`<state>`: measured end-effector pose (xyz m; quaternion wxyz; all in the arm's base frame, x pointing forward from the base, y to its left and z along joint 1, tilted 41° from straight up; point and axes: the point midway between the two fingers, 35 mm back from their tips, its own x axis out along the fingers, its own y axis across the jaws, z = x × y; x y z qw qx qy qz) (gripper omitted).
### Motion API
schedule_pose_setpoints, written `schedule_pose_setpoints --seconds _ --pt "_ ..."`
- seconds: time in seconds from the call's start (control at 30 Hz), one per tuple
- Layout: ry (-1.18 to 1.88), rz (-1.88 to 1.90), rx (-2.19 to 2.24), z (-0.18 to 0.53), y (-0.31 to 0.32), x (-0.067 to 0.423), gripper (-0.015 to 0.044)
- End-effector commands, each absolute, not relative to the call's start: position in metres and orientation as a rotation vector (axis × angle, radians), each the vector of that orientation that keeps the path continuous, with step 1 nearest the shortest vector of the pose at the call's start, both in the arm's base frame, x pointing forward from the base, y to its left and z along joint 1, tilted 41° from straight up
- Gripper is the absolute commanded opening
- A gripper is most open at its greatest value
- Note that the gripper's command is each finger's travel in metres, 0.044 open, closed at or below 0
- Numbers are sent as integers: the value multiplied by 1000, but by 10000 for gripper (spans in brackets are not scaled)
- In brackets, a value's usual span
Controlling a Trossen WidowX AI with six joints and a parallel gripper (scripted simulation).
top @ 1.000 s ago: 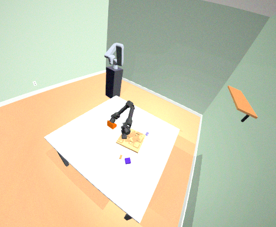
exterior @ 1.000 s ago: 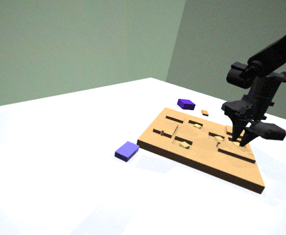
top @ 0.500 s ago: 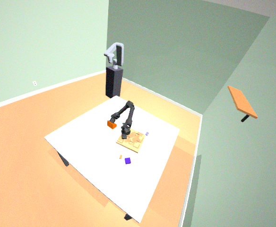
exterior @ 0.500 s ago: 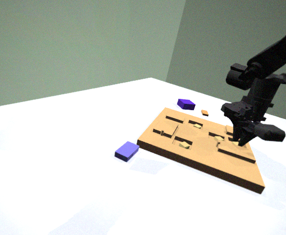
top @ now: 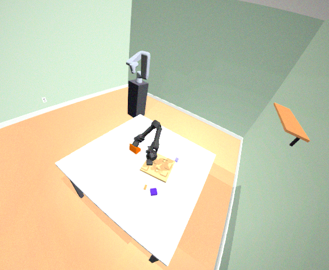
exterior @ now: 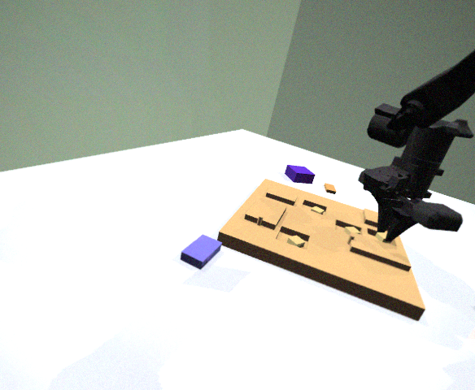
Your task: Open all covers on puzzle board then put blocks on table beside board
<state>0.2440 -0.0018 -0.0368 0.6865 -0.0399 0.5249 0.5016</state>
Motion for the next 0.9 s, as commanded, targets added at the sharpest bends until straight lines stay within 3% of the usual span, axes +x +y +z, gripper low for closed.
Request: schedule_pose_setpoints --seconds 0.0,0.87 --pt "1171 1119 -100 -32 -7 247 80" --pt "1172 1117 -95 -6 -29 247 80"
